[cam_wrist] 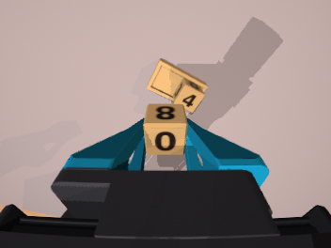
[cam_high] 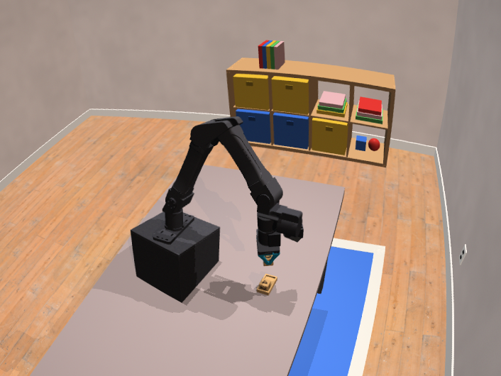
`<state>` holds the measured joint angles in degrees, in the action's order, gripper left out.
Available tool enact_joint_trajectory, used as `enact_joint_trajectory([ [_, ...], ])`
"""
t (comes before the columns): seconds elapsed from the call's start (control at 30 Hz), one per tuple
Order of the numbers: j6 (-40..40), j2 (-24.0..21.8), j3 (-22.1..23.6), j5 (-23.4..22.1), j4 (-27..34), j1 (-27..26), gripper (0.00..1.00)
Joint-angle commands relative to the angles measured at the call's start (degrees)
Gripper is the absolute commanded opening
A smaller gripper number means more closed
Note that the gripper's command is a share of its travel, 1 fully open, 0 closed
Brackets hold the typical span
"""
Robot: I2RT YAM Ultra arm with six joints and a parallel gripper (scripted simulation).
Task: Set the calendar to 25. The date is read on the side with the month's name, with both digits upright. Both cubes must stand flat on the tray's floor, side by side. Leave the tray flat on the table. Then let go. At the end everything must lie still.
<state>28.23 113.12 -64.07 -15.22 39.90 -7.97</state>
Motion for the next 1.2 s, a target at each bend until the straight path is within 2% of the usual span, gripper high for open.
enact_joint_trajectory([
  [0.0,10.8,-0.7,-0.2,0.0,0.0,-0.1,0.27],
  [0.1,11.7,-0.7,-0.2,0.0,0.0,-0.1,0.27],
  [0.17,19.0,-0.8,-0.2,0.0,0.0,0.0,0.27],
  [0.3,27.1,-0.8,-0.2,0.0,0.0,0.0,0.27],
  [0.57,42.2,-0.8,-0.2,0.0,0.0,0.0,0.27],
  [0.63,42.2,-0.8,-0.2,0.0,0.0,0.0,0.27],
  [0.83,55.8,-0.8,-0.2,0.0,0.0,0.1,0.27],
  [1.0,61.0,-0.8,-0.2,0.0,0.0,0.1,0.27],
  [1.17,62.1,-0.8,-0.2,0.0,0.0,0.1,0.27],
])
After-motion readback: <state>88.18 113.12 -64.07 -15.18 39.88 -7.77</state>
